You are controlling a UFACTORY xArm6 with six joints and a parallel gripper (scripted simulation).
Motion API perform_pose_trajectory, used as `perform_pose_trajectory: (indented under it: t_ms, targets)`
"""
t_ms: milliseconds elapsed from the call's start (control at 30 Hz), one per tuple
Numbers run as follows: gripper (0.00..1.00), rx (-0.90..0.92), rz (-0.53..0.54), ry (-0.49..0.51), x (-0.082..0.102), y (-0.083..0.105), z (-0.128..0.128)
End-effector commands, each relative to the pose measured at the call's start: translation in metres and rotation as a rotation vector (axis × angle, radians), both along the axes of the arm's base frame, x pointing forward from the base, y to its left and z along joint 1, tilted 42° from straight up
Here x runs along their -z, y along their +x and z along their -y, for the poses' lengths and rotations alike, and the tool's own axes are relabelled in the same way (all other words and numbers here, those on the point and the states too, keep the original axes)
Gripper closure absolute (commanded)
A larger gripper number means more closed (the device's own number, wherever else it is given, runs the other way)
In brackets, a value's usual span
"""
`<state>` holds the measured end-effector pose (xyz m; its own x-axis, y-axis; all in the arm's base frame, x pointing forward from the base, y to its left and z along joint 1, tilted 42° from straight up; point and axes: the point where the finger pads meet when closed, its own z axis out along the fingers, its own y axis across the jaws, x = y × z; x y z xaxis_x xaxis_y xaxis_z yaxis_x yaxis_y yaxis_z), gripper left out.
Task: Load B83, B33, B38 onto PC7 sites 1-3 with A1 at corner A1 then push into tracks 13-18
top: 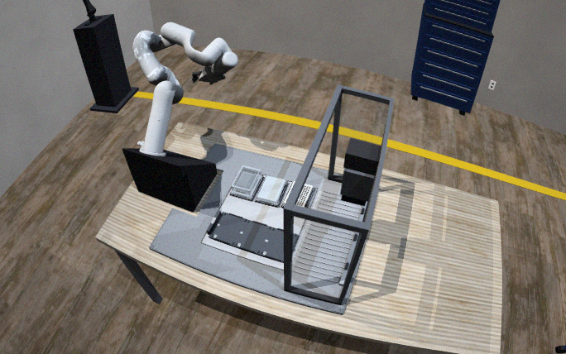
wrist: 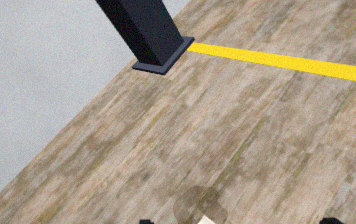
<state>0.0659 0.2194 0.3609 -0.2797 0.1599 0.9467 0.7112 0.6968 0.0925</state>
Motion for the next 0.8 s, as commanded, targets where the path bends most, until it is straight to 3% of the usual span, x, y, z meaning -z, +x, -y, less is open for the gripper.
perform_pose_trajectory:
  t_ms: [0, 533, 767]
  targets:
    - [0.00, 0.000, 0.002, 0.000, -0.001, 0.000, 0.000]
    - [0.00, 0.000, 0.002, 0.000, -0.001, 0.000, 0.000]
    - [0.00, 0.054, 0.007, -0.022, -0.002, 0.031, -0.002]
